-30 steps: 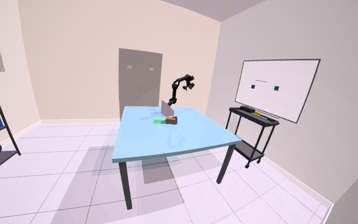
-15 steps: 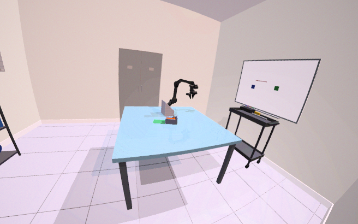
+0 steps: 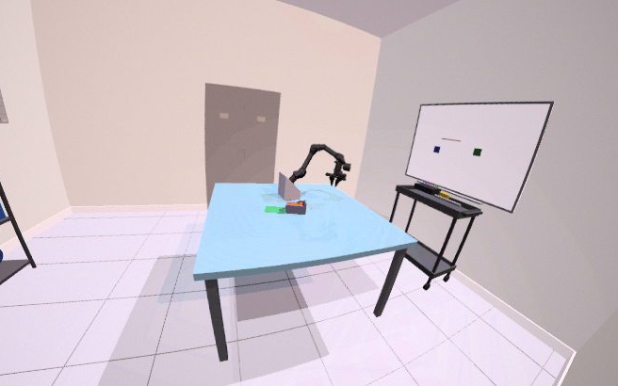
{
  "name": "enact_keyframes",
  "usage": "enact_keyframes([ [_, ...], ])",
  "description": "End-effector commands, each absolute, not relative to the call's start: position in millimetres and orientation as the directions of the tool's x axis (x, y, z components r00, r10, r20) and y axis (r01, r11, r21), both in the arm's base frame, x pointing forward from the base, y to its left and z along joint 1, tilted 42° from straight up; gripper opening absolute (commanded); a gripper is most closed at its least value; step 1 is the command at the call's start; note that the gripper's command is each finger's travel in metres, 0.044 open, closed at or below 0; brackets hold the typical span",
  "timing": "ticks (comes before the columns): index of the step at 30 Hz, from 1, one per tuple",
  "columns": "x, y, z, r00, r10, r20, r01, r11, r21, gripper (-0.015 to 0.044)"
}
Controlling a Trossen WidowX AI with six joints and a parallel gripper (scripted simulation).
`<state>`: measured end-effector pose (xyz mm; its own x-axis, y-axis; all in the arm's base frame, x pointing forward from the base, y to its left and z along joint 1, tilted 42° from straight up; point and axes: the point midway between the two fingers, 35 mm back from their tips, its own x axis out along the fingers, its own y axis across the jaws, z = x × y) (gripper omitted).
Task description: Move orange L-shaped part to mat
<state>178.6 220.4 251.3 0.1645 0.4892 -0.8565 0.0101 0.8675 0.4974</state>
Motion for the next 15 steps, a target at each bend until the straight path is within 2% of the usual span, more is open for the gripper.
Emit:
enact_keyframes([
  [1,214.8,205.3,219.8,0.131,0.455,-0.881,0.081,0.881,0.467,0.018],
  [8,276.6,149.0,155.2,0.04,0.436,-0.899,0.168,0.884,0.436,0.018],
  [15,310.9,67.3,86.0,-0.026,0.522,-0.853,0.282,0.822,0.495,0.018],
])
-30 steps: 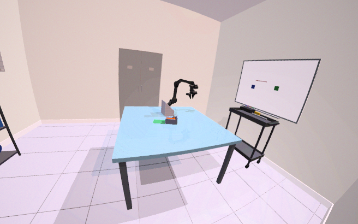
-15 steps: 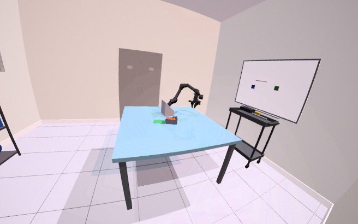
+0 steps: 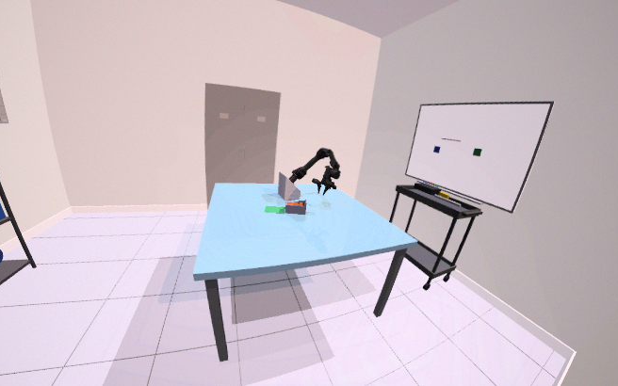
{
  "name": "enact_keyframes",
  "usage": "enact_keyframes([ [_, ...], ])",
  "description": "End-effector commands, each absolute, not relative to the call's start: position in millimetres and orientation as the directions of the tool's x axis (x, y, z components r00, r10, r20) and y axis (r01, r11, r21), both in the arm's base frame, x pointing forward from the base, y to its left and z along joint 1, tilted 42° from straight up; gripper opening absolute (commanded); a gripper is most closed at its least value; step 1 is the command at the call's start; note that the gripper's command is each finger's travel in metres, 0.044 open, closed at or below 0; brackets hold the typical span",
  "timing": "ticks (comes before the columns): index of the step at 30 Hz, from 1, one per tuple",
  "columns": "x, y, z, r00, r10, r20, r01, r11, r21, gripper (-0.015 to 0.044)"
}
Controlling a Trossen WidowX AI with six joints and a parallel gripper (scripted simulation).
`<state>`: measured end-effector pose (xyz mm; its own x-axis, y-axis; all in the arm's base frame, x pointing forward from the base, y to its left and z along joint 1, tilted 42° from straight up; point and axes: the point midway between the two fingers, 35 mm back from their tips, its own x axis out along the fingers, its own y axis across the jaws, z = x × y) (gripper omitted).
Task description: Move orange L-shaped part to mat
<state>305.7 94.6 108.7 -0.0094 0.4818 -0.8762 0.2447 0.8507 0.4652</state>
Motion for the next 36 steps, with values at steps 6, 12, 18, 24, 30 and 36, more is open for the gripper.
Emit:
enact_keyframes([
  [6,309.9,-3.7,31.8,0.003,0.645,-0.764,0.371,0.709,0.6,0.018],
  [12,308.3,-11.3,26.1,0.012,0.659,-0.752,0.38,0.693,0.613,0.018],
  [18,311.0,17.3,-7.6,0.013,0.659,-0.752,0.38,0.693,0.613,0.018],
  [24,309.0,38.2,-29.3,0.012,0.661,-0.75,0.38,0.691,0.615,0.018],
  [30,309.3,41.8,-33.5,0.012,0.661,-0.75,0.38,0.691,0.615,0.018],
  [36,309.6,48.4,-41.1,0.012,0.661,-0.75,0.38,0.691,0.615,0.018],
])
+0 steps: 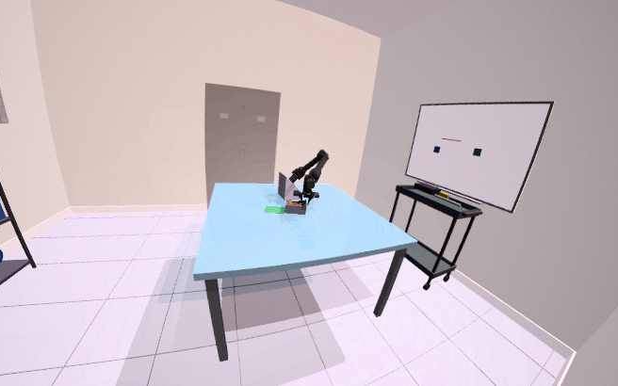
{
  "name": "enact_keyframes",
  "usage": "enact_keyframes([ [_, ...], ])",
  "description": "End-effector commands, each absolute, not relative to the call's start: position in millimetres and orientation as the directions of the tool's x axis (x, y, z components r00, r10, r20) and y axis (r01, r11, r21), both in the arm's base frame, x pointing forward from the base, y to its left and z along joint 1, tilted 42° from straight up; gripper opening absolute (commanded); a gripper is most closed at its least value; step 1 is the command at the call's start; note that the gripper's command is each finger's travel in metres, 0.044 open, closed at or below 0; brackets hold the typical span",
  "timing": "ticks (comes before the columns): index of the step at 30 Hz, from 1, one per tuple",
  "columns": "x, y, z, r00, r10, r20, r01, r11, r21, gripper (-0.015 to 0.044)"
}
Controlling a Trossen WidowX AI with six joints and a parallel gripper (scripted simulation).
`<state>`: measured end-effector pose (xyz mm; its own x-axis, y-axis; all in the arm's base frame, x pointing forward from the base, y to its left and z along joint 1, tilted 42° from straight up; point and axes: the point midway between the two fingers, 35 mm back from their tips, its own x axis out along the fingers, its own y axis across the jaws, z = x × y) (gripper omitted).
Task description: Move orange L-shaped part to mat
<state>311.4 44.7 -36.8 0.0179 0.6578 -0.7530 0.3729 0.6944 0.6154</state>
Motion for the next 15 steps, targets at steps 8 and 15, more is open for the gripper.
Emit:
enact_keyframes([
  [8,309.5,57.3,-50.9,0.012,0.662,-0.749,0.38,0.69,0.616,0.018],
  [15,309.2,62.4,-56.2,0.012,0.663,-0.749,0.38,0.69,0.616,0.018],
])
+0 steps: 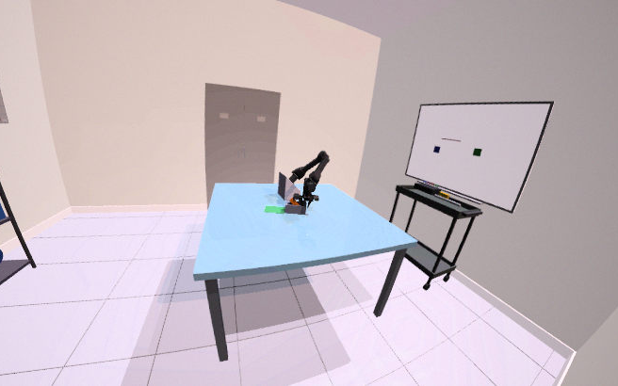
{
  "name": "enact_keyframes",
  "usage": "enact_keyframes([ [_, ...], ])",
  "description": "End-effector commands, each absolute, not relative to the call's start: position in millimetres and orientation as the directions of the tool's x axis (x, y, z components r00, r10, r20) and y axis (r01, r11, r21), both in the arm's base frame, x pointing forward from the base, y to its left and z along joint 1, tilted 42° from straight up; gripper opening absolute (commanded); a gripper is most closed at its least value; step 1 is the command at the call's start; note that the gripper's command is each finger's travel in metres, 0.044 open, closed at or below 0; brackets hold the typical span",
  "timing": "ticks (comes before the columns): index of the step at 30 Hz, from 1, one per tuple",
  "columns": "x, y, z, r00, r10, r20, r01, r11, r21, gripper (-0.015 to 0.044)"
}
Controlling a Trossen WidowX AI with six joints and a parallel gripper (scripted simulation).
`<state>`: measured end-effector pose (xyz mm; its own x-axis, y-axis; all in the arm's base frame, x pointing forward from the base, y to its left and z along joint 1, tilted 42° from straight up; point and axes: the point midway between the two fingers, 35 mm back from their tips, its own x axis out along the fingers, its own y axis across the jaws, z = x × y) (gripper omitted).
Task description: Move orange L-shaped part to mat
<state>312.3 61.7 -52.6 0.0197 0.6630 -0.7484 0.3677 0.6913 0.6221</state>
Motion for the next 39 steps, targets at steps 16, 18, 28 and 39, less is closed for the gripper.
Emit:
enact_keyframes([
  [16,312.6,62.0,-46.9,0.015,0.663,-0.748,0.375,0.69,0.619,0.018],
  [18,313.4,61.8,-41.2,0.013,0.663,-0.749,0.378,0.69,0.617,0.018],
  [28,313.1,8.6,6.1,0.013,0.657,-0.754,0.38,0.694,0.611,0.018],
  [39,311.1,-13.7,26.4,0.031,0.658,-0.752,0.386,0.686,0.616,0.018],
])
